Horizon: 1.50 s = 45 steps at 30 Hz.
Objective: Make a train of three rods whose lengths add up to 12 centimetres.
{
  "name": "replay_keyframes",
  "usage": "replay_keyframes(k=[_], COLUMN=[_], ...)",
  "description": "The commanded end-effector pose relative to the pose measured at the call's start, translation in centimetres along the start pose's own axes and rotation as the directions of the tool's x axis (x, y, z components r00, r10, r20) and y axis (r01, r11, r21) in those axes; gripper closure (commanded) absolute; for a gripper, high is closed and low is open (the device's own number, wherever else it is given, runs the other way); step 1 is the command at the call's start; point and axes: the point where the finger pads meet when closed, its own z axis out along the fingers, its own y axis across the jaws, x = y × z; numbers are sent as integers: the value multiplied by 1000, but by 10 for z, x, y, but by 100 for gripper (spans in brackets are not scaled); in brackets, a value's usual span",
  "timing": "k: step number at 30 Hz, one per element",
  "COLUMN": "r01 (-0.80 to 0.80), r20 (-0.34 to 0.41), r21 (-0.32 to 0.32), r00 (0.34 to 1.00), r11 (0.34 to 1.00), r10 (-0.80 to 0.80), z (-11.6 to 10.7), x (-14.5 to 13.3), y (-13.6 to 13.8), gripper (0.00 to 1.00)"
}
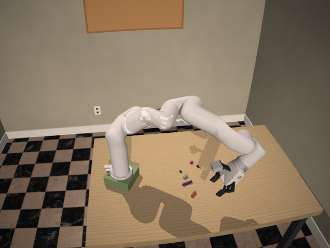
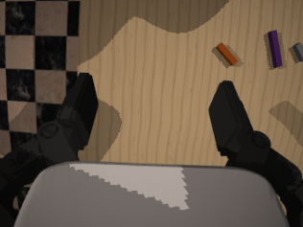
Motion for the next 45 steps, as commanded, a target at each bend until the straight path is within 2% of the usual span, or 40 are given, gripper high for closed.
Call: replay_keyframes(k=[1, 20, 24, 27, 32, 34, 36, 39, 45], r01=[-1, 5, 70, 183, 387, 387, 505, 584, 746], r20=[5, 6, 24, 52, 97, 97, 118, 129, 137], r21=[2, 2, 9, 26, 71, 71, 107, 136, 217], r00=[1000, 1000, 997, 981, 915, 915, 849, 790, 615], r11=[1000, 1000, 997, 983, 919, 919, 856, 800, 630], r10=[1, -5, -70, -184, -392, -392, -516, -599, -776], z=[-2, -2, -1, 0, 4, 4, 7, 10, 18], x=[1, 0, -5, -13, -27, -27, -35, -40, -49], y=[-1, 0, 5, 15, 35, 35, 49, 59, 86], gripper=[0, 0, 0, 0, 0, 0, 0, 0, 0])
